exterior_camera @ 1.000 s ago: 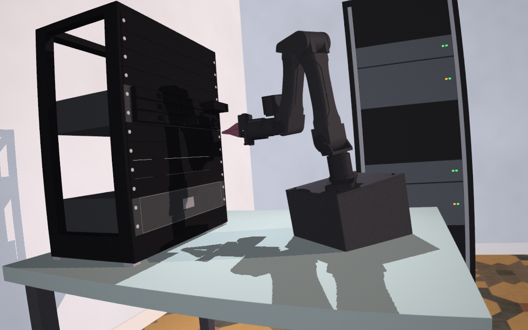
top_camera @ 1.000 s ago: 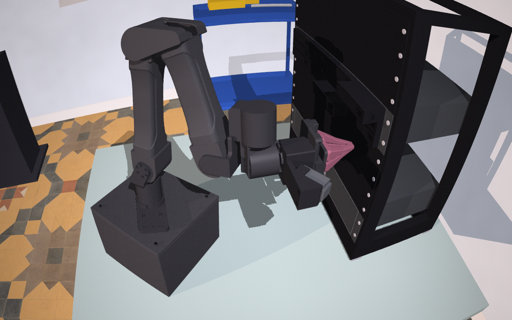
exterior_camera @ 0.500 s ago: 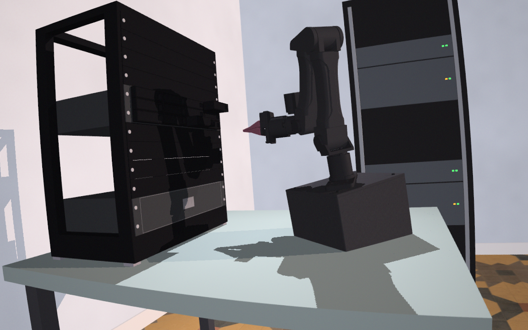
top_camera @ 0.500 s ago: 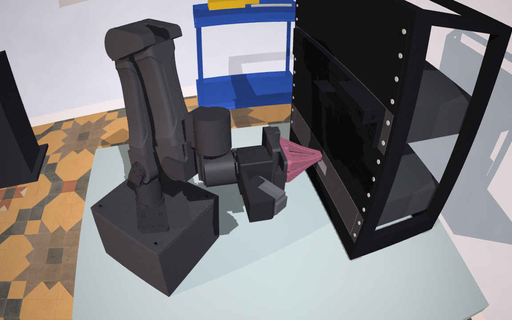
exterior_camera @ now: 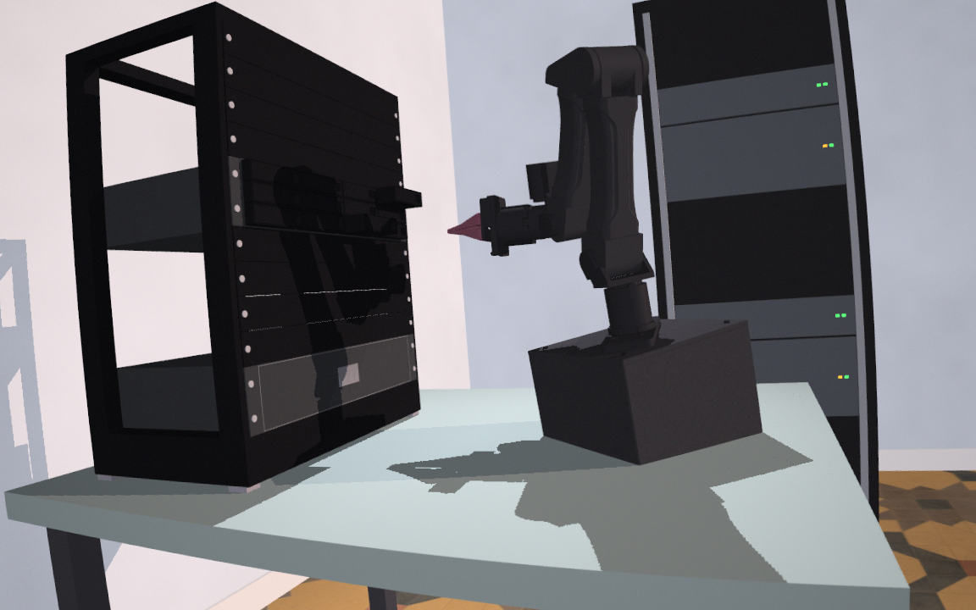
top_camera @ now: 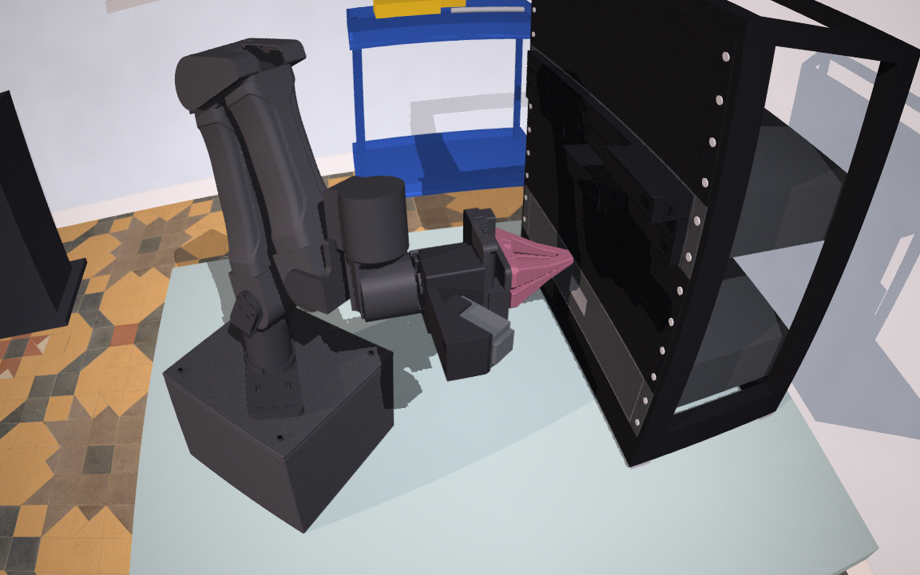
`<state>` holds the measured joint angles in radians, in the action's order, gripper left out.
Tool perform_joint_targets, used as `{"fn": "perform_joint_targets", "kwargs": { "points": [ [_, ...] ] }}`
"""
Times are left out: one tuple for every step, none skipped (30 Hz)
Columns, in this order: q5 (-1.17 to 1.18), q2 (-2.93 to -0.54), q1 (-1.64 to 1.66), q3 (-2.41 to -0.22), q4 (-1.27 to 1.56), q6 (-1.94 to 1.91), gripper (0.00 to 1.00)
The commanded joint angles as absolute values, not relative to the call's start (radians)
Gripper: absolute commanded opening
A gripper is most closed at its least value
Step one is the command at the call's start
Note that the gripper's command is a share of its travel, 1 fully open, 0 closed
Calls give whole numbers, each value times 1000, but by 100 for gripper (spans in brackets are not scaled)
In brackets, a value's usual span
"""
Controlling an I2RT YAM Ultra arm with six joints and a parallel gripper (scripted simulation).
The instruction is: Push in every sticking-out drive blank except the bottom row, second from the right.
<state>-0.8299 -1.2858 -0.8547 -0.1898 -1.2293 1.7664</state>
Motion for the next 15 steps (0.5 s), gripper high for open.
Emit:
{"fn": "perform_joint_targets", "kwargs": {
  "points": [
    [-831,-1192,-868,-233,-1138,1770,0],
    [-831,-1166,-868,-237,-1111,1773,0],
    [-831,-1140,-868,-243,-1083,1776,0],
    [-832,-1113,-869,-248,-1054,1779,0],
    [-832,-1085,-869,-255,-1024,1782,0],
    [-832,-1085,-869,-255,-1024,1782,0],
    [-832,-1085,-869,-255,-1024,1782,0],
    [-831,-1045,-870,-268,-963,1777,0],
    [-831,-1020,-869,-276,-937,1781,0],
    [-831,-994,-868,-284,-906,1784,0],
    [-832,-968,-867,-294,-874,1786,0],
    [-832,-943,-866,-304,-841,1788,0],
    [-832,-919,-866,-315,-807,1788,0],
    [-831,-898,-865,-326,-774,1788,0],
    [-831,-878,-865,-337,-742,1787,0]
  ]
}}
